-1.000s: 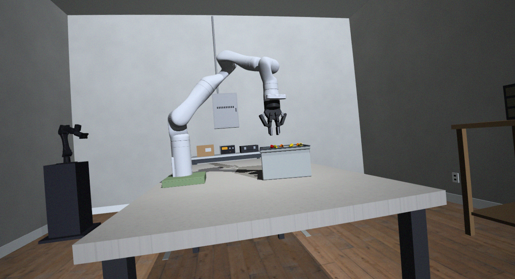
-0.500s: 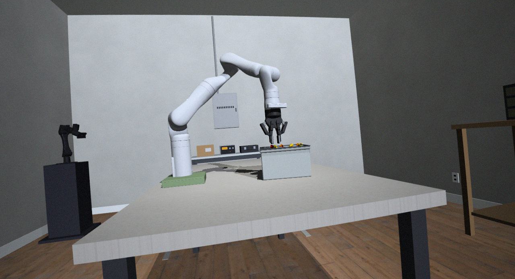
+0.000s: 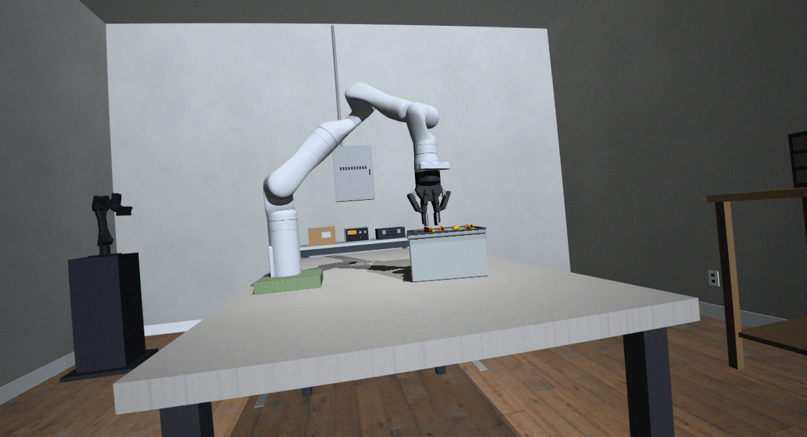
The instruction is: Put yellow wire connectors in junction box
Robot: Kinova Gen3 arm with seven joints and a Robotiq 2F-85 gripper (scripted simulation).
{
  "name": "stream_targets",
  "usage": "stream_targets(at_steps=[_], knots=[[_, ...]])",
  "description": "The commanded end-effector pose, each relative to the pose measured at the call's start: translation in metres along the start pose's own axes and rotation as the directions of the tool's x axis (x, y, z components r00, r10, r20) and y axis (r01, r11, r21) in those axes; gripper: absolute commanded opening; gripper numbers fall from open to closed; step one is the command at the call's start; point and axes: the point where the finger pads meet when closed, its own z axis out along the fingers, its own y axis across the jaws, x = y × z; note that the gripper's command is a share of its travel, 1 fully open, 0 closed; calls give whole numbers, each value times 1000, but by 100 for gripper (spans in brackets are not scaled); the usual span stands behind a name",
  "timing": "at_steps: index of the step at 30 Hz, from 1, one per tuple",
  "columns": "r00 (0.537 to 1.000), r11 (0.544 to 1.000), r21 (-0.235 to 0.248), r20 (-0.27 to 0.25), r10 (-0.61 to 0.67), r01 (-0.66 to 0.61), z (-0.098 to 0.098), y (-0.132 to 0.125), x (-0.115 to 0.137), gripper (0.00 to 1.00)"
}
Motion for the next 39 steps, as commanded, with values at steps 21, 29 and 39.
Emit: stream_targets(at_steps=[21, 29, 39], knots=[[1000, 1000, 2, 0, 0, 0, -1, -1, 0, 36], [1000, 1000, 2, 0, 0, 0, -1, -1, 0, 36], [1000, 1000, 2, 0, 0, 0, 15, -1, 0, 36]])
